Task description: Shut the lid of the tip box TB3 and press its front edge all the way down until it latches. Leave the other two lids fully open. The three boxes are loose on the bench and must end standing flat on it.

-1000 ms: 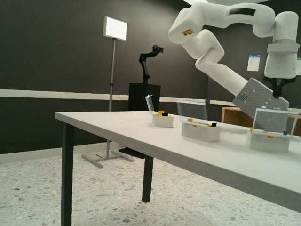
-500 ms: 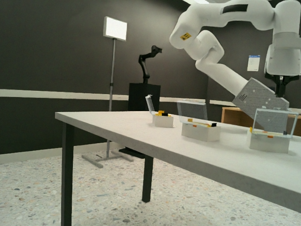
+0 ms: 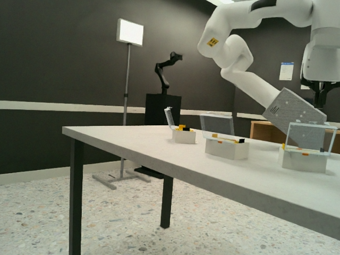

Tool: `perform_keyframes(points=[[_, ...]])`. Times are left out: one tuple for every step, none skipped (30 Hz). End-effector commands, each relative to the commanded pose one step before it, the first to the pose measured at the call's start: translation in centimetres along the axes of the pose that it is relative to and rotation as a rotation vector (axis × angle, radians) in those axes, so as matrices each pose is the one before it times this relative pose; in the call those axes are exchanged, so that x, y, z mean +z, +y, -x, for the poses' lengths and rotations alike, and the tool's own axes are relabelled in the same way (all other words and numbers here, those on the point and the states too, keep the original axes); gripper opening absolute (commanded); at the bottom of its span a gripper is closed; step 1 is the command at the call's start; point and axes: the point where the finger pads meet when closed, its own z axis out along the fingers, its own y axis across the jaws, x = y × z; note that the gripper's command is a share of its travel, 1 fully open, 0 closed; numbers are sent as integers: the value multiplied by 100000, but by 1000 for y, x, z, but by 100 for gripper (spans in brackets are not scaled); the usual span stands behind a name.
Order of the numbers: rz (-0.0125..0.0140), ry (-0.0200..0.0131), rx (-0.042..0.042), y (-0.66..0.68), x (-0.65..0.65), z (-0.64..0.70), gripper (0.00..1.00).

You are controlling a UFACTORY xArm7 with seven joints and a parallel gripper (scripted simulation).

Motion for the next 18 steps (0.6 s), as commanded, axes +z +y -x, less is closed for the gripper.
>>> perform_keyframes(points=[[37,-284,-174,219,-407,-3115,0],[2,-1,2,78,-27,-492,0],[0,0,0,0,0,0,0],[0,0,0,0,0,0,0],[2,-2,3,77,-27,-495,0],[2,-1,3,79,-26,-492,0],[0,0,0,2,-1,-14,0],[0,0,0,-1,0,-1,0],[0,0,0,-1,0,-1,0],[0,0,0,0,0,-1,0],[0,0,0,0,0,-1,0],[0,0,0,0,0,-1,0],[0,0,0,0,0,-1,0],[-1,2,0,3,1,7,0],[0,-1,0,-1,0,-2,0],[0,0,0,-1,0,-2,0],[0,0,0,-1,0,-1,0],[0,0,0,0,0,-1,0]])
